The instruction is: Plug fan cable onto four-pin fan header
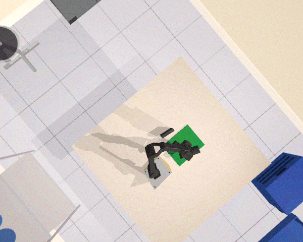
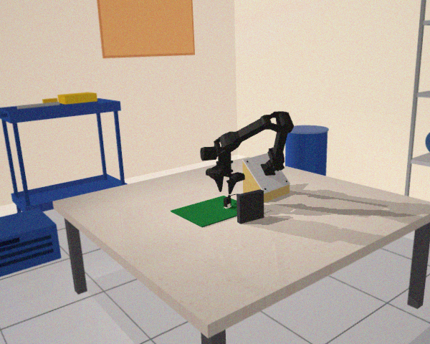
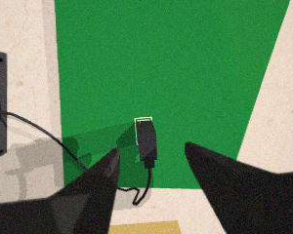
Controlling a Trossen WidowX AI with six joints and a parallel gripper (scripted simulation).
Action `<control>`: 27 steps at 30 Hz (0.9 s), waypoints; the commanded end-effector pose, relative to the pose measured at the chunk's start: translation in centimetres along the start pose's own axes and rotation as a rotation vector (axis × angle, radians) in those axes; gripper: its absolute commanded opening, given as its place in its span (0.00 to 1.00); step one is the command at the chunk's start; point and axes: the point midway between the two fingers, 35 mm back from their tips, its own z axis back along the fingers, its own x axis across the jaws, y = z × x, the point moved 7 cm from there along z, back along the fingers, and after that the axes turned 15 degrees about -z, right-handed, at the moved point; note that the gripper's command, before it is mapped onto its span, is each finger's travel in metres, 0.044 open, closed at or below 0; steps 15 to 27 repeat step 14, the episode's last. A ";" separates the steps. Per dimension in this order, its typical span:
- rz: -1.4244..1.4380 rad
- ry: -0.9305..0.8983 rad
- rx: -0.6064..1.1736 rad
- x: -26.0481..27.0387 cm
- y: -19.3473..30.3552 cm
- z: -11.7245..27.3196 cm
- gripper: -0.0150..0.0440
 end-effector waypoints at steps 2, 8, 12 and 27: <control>0.008 0.003 0.014 0.0 -0.6 0.3 0.69; 0.010 0.003 0.011 -1.4 -6.5 0.6 0.69; 0.011 0.004 0.010 -2.6 -10.1 0.4 0.69; 0.012 0.004 0.010 -3.1 -11.3 0.3 0.69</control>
